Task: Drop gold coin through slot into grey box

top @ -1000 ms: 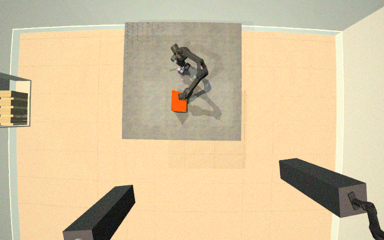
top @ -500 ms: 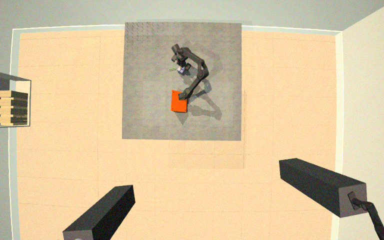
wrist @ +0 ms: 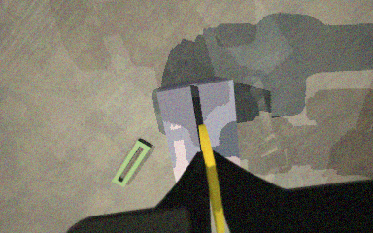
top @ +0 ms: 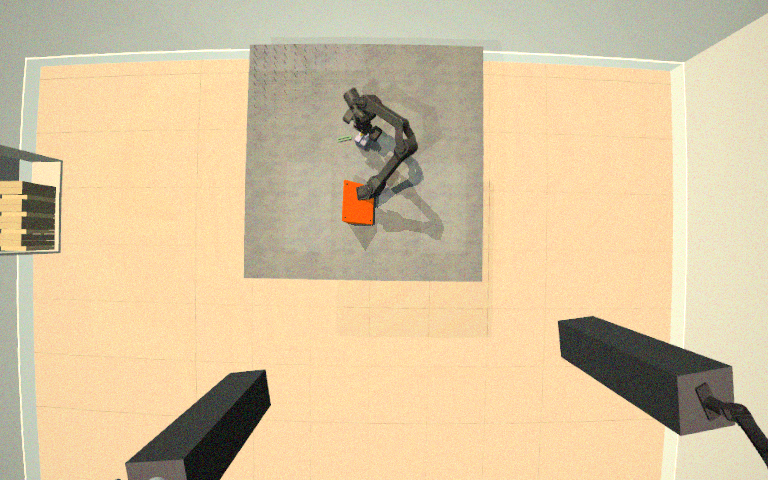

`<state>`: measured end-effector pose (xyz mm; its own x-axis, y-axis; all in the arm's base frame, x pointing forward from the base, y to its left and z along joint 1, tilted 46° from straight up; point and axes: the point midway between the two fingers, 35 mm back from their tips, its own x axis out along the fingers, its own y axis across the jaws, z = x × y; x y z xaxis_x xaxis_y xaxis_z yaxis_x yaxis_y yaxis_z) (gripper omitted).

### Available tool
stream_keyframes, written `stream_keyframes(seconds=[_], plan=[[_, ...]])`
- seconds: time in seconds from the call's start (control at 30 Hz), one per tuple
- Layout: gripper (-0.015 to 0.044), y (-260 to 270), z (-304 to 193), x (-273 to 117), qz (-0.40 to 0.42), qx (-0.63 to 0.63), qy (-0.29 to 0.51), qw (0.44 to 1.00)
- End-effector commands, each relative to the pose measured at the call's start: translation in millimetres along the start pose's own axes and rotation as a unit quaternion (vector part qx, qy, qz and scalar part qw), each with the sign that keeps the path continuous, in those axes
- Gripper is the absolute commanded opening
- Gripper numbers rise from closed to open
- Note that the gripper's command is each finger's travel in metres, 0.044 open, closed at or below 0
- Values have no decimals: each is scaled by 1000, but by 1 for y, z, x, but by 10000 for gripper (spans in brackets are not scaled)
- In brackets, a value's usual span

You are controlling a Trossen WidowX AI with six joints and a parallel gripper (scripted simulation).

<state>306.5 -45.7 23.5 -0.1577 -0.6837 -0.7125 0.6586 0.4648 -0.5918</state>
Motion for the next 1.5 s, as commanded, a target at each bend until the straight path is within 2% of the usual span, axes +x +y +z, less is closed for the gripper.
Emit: stream_keyframes(seconds=[0.0,1.13,1.33,1.47], plan=[[0,-1,0,3,-1,-4,-1,1000],[0,-2,-1,18,-1,-5,-1,1000],[157,-1,0,15,1,-2,0,1000],[161,-1,0,15,1,-2,0,1000]])
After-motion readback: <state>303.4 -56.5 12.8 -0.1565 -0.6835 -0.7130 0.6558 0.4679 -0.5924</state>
